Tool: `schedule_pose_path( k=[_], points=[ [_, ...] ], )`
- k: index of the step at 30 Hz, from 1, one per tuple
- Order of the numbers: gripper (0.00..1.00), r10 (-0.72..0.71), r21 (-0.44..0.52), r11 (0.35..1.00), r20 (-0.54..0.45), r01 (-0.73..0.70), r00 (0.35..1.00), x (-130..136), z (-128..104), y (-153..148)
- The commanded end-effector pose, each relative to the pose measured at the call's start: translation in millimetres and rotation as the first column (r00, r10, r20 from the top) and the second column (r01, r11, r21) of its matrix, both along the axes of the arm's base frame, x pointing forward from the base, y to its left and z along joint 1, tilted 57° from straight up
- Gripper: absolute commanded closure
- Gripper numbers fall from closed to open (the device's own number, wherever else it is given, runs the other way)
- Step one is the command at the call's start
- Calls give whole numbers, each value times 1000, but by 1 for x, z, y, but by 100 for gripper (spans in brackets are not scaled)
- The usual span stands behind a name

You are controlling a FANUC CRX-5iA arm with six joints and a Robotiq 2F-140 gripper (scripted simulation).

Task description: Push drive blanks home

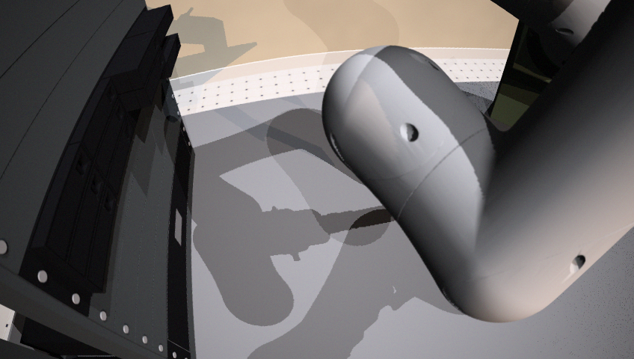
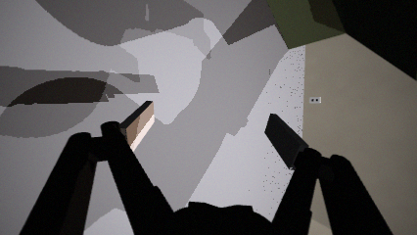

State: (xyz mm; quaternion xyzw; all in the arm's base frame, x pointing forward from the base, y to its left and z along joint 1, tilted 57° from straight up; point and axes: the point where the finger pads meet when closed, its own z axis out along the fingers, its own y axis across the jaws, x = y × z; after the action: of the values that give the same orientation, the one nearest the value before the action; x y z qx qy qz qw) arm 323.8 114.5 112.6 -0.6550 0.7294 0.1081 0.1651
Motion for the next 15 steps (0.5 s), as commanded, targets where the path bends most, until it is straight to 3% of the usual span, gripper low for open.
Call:
schedule_pose_path(
  k=[1,5,8,15],
  points=[
    [0,-66,33,997,-90,69,994,-19,-16,-1],
    [0,-140,69,985,-198,157,970,-41,-32,1],
    [0,-158,77,981,-226,179,961,-47,-36,2],
    [0,-265,128,930,-414,344,871,-82,-52,15]
  ],
)
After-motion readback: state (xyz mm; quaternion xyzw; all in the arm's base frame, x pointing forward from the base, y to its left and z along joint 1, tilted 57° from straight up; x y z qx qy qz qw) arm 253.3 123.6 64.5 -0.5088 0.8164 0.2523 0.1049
